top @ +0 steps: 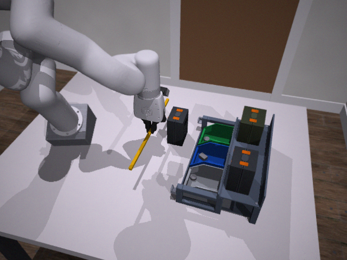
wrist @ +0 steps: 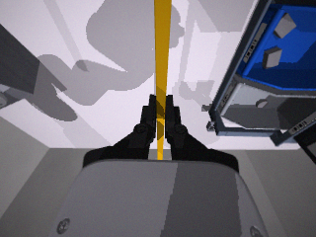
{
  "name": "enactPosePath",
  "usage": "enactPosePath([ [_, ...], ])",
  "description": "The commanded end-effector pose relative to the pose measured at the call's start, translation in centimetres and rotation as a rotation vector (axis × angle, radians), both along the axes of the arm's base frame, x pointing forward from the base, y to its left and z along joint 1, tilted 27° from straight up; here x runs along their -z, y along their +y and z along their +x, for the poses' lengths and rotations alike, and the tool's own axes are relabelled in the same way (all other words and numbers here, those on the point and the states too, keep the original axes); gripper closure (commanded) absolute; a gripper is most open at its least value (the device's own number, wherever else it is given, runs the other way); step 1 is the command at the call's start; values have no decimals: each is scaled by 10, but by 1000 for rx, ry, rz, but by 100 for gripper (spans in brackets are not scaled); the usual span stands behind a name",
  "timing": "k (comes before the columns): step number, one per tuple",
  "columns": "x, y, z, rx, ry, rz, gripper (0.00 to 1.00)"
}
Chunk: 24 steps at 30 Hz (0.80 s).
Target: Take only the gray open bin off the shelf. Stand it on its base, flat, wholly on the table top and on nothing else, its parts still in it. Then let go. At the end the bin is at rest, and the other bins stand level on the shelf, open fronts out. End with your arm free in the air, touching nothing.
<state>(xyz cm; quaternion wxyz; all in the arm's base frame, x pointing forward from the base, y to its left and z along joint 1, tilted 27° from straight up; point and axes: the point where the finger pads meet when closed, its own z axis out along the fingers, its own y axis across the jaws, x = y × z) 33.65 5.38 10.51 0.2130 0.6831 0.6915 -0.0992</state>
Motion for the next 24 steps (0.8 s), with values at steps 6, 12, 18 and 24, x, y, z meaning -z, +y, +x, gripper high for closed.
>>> enactPosePath([
  [6, -1, -3, -16, -2, -5, 3, 100],
  [12, 0, -8, -37, -2, -5, 3, 100],
  [18, 3, -15, -69, -2, -5, 3, 100],
  [24, 3, -15, -69, -2, -5, 3, 100],
])
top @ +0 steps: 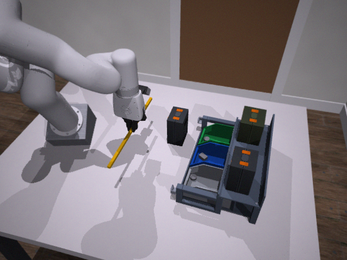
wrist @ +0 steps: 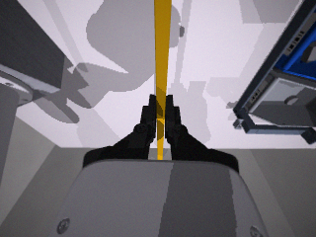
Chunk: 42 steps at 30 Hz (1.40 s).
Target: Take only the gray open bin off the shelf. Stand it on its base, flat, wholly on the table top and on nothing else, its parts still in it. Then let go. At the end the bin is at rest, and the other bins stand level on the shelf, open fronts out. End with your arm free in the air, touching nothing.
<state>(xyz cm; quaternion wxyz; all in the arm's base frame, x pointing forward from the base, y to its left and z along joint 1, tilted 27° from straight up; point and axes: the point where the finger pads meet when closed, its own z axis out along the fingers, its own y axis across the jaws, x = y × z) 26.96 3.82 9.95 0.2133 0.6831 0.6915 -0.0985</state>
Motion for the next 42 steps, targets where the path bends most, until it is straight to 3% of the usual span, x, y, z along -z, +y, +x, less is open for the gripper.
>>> enactPosePath([
  [1, -3, 1, -2, -1, -4, 2, 100],
  [8, -2, -2, -15, -1, -3, 2, 100],
  [20, -2, -2, -15, -1, -3, 2, 100],
  [42, -3, 1, -1, -1, -3, 2, 100],
])
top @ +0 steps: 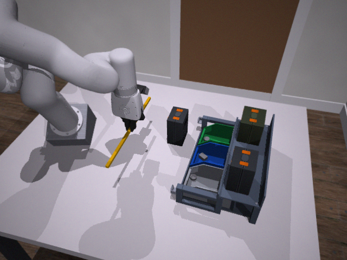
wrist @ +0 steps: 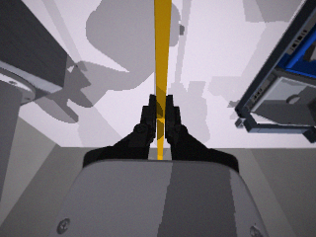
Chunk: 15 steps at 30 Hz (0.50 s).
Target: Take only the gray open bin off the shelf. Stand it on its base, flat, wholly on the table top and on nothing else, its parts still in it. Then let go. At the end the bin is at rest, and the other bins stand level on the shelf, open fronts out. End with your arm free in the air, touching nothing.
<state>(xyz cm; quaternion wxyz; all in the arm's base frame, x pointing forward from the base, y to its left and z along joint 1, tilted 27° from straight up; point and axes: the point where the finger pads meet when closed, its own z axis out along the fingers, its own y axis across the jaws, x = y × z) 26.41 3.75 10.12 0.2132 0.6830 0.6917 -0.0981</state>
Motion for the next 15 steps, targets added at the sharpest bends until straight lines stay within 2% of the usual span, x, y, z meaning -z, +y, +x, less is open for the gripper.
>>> enactPosePath([
  [1, -1, 1, 4, -1, -3, 2, 100],
  [15, -1, 2, 5, -1, -3, 2, 100],
])
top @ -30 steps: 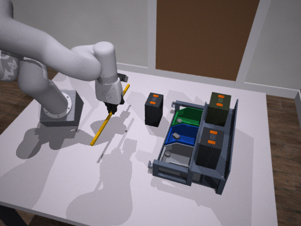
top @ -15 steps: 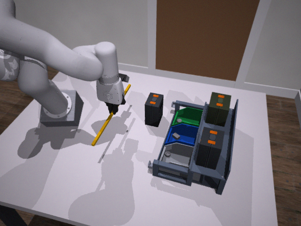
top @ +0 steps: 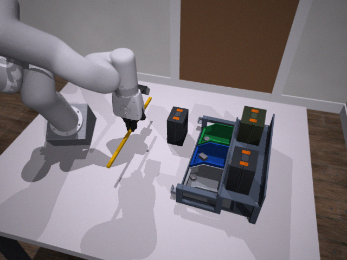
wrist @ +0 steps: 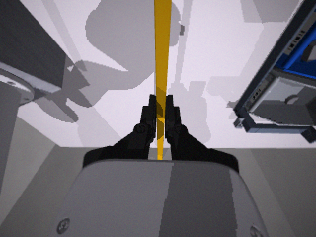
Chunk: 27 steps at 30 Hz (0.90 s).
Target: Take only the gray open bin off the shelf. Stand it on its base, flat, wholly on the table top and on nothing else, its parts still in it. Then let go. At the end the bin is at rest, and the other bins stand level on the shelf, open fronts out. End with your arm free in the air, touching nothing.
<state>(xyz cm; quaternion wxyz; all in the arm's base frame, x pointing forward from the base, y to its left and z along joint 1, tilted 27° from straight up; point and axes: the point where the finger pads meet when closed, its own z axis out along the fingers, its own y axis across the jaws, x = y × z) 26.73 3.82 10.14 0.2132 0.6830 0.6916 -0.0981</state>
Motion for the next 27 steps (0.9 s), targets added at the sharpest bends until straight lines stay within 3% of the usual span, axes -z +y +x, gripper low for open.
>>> enactPosePath([
  [1, -1, 1, 3, -1, -3, 2, 100],
  [14, -1, 1, 3, -1, -3, 2, 100],
  [19, 17, -7, 7, -1, -3, 2, 100],
  [27, 17, -7, 7, -1, -3, 2, 100],
])
